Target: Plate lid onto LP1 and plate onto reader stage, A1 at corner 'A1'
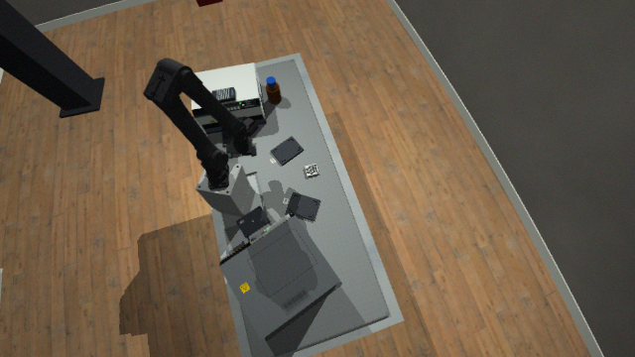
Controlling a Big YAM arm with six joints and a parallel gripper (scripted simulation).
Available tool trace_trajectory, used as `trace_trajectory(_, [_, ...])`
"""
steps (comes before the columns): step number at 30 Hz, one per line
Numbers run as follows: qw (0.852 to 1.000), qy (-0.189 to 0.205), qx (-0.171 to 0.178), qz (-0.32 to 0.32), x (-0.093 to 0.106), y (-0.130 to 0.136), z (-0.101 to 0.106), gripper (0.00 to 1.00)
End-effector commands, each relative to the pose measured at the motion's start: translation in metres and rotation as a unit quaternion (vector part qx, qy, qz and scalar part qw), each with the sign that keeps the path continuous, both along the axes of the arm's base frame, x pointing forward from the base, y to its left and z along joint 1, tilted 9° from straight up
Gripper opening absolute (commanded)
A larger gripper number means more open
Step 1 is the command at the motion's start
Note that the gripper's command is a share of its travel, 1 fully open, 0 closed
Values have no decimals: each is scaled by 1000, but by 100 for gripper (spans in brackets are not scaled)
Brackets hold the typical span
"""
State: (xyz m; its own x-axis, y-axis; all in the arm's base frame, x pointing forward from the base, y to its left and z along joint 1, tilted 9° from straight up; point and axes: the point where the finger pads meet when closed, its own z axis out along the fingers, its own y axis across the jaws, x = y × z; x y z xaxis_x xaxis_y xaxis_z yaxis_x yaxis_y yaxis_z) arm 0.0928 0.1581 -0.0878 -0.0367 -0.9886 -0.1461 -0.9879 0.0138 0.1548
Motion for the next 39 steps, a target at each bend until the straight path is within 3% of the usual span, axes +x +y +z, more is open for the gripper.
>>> trace_trajectory(1, [1000, -1, 1, 0, 1, 1, 1, 100])
trace_trajectory(17, [1000, -1, 1, 0, 1, 1, 1, 100])
trace_trajectory(18, [1000, 3, -14, -27, 6, -10, -1, 100])
trace_trajectory(28, [982, 4, -12, -190, 55, -20, 4, 100])
trace_trajectory(32, [969, 9, -18, -248, 68, -31, 5, 100])
trace_trajectory(35, [969, 8, -17, -247, 68, -30, 6, 100])
trace_trajectory(39, [950, 3, -16, -312, 90, -42, 9, 100])
